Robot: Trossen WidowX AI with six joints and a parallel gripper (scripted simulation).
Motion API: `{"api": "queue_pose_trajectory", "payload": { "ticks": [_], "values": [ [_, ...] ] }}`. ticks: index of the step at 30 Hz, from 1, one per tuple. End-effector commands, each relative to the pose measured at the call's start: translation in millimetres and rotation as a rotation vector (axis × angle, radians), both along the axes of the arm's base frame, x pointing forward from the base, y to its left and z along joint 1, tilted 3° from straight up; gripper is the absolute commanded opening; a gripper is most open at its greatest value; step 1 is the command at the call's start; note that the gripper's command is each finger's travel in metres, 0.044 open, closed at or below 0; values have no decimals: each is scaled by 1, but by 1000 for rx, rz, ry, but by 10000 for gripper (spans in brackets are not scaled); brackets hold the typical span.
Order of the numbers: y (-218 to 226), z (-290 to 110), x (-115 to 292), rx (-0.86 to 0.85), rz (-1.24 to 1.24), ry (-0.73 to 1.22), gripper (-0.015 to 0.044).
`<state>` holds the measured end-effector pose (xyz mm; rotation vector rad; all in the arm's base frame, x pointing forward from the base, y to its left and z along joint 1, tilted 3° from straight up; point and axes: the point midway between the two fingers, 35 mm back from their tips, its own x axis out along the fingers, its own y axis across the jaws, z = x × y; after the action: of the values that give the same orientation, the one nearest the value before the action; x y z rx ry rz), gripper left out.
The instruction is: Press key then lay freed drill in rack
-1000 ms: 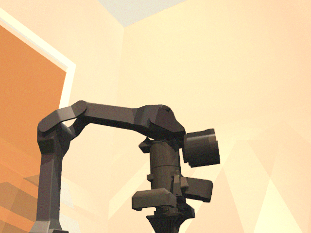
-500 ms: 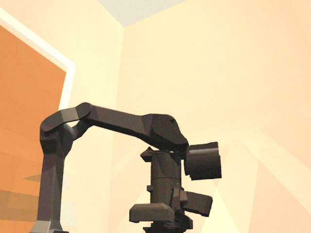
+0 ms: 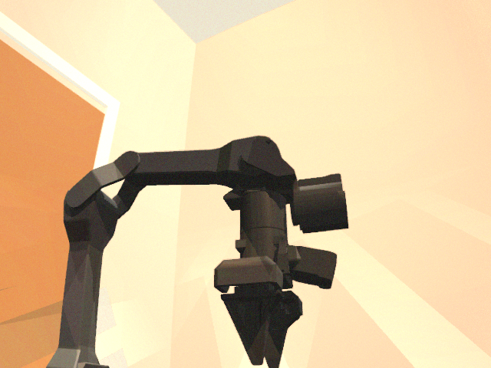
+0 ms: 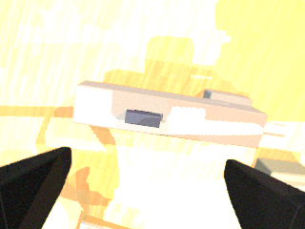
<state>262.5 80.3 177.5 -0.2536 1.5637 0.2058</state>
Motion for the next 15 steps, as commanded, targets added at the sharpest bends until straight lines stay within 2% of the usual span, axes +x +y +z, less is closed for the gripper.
{"api": "queue_pose_trajectory", "payload": {
  "ticks": [1,15],
  "values": [
    [-19,-13,10,-2,177,7,440],
    [-117,-71,34,-8,1139,47,440]
  ]
}}
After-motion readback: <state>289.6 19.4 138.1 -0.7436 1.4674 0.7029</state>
